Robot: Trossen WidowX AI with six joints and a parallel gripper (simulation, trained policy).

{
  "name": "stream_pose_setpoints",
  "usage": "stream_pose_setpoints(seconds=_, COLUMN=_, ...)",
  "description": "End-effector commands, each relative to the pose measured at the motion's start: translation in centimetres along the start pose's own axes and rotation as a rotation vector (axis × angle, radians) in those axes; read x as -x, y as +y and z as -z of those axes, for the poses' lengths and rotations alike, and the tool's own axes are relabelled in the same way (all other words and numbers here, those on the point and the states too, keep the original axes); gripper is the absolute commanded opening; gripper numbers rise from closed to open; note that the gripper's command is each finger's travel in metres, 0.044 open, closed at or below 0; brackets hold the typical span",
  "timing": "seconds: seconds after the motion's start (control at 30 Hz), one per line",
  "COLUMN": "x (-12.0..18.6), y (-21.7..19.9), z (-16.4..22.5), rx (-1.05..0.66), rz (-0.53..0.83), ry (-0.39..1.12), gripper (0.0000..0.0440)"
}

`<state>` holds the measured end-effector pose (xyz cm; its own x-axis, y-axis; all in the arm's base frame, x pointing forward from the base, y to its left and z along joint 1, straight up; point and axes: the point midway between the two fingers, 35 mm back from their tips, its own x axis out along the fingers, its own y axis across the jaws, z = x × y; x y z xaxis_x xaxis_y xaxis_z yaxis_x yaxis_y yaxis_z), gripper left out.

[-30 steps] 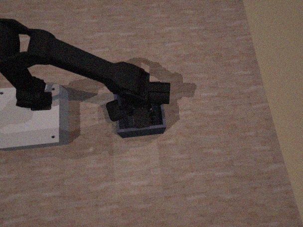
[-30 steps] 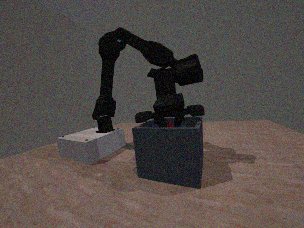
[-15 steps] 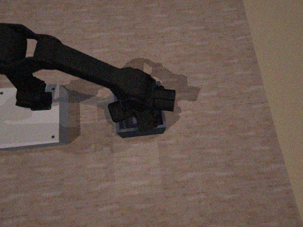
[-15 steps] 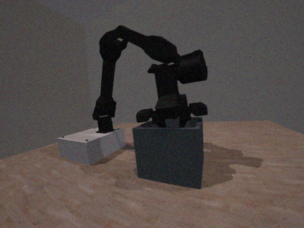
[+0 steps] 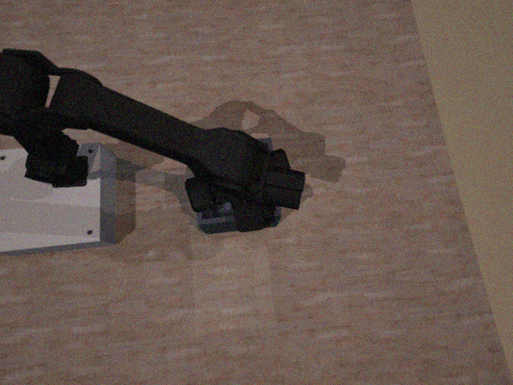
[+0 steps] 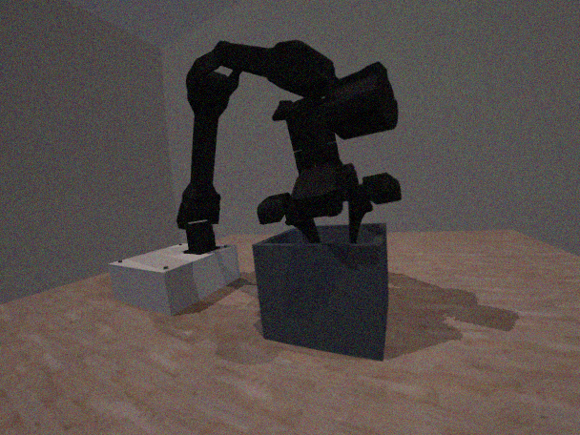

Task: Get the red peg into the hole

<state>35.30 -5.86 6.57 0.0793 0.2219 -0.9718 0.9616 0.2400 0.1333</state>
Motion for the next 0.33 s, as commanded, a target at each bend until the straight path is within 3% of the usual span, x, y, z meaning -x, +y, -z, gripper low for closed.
stream_pose_setpoints(seconds=0.0, x=0.9, y=0.5, z=-0.3, rx=-0.003, rz=-0.027, ry=0.018, gripper=0.0230)
stream_pose_setpoints(seconds=0.3, x=2.7, y=1.2, z=-1.1, rx=-0.015, rz=-0.082, ry=0.041, gripper=0.0253)
